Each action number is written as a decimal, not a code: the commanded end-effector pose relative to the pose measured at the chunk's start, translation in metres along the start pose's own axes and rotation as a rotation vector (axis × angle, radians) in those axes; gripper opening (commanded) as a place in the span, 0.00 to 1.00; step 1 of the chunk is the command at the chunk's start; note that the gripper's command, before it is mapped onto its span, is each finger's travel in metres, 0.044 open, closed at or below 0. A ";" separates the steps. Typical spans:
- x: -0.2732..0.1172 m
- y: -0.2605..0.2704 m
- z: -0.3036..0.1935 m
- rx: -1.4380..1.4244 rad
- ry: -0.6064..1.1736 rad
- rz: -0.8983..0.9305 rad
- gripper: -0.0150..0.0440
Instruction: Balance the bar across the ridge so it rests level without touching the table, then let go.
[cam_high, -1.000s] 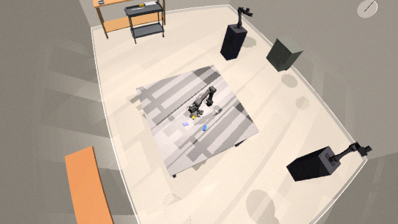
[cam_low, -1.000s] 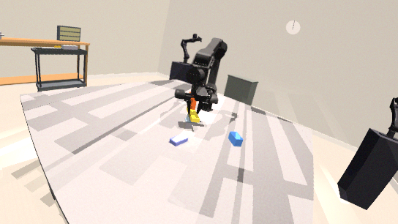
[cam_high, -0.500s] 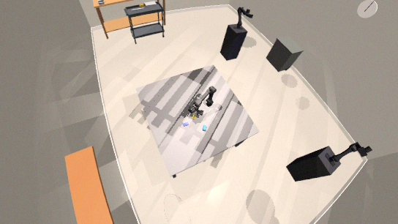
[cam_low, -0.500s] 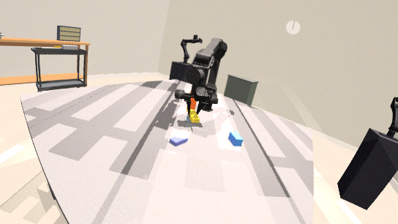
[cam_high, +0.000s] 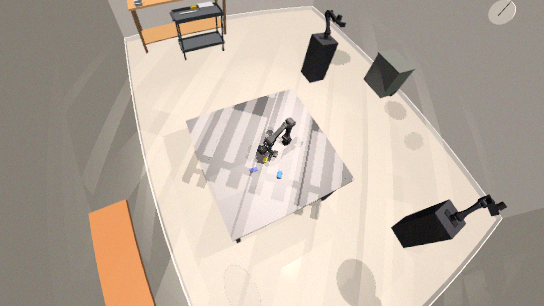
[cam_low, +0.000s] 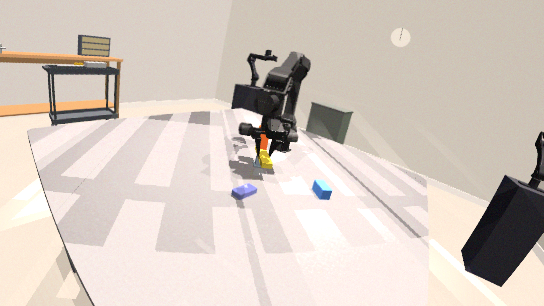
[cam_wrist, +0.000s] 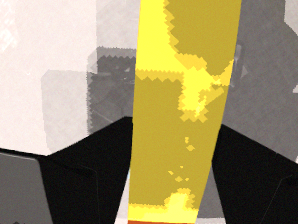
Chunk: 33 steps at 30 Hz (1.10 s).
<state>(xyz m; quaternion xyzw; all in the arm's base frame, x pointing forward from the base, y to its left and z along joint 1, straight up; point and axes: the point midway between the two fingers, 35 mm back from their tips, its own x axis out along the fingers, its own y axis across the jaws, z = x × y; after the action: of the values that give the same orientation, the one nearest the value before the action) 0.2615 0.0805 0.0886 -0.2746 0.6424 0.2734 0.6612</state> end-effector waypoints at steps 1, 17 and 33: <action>0.003 0.000 0.000 0.000 0.004 0.001 0.25; 0.001 0.000 0.000 0.000 0.004 0.001 0.25; 0.000 0.000 0.000 -0.001 0.000 0.000 0.25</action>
<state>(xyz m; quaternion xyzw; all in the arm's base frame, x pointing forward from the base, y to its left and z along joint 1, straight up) 0.2617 0.0807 0.0882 -0.2750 0.6424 0.2735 0.6610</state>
